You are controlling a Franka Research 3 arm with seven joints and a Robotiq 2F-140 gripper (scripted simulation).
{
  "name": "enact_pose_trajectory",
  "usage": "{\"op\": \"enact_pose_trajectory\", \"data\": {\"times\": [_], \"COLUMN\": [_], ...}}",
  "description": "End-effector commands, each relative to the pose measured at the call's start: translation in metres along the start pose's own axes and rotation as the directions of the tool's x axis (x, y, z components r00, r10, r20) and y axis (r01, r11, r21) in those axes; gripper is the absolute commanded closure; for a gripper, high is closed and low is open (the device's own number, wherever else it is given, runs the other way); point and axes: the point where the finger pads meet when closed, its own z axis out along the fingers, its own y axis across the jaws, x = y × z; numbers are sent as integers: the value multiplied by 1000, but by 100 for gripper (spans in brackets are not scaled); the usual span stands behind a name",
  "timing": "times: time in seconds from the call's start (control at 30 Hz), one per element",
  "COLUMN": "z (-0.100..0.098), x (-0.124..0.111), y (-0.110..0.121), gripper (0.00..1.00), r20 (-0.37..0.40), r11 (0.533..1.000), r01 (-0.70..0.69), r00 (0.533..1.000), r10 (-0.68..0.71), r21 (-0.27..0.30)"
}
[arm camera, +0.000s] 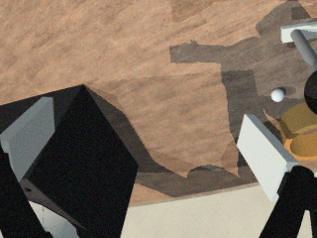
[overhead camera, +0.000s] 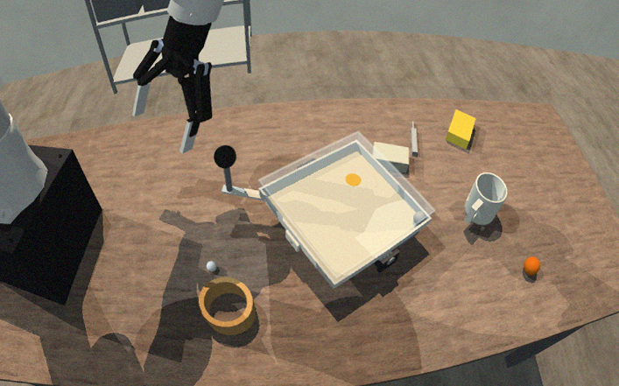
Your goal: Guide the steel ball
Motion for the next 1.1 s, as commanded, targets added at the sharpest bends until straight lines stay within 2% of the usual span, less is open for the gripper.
{"op": "enact_pose_trajectory", "data": {"times": [0.0,0.03,0.1,0.13,0.23,0.27,0.37,0.4,0.57,0.6,0.67,0.7,1.07], "z": [-14,-32,-32,-52,-52,-73,-73,-97,-97,-123,-123,-150,-150], "x": [0,7,7,13,13,19,19,24,24,27,27,29,29], "y": [4,13,13,23,23,34,34,45,45,57,57,69,69], "gripper": [0,0,0,0,0,0,0,0,0,0,0,0,0], "r20": [15,-3,-3,-24,-24,-46,-46,-68,-68,-91,-91,-113,-113], "r11": [988,976,976,959,959,935,935,904,904,865,865,817,817], "r01": [-156,-218,-218,-284,-284,-354,-354,-427,-427,-501,-501,-574,-574], "r00": [988,976,976,958,958,934,934,901,901,860,860,810,810], "r10": [156,218,218,284,284,355,355,427,427,502,502,576,576], "r21": [8,7,7,9,9,14,14,22,22,34,34,51,51]}}
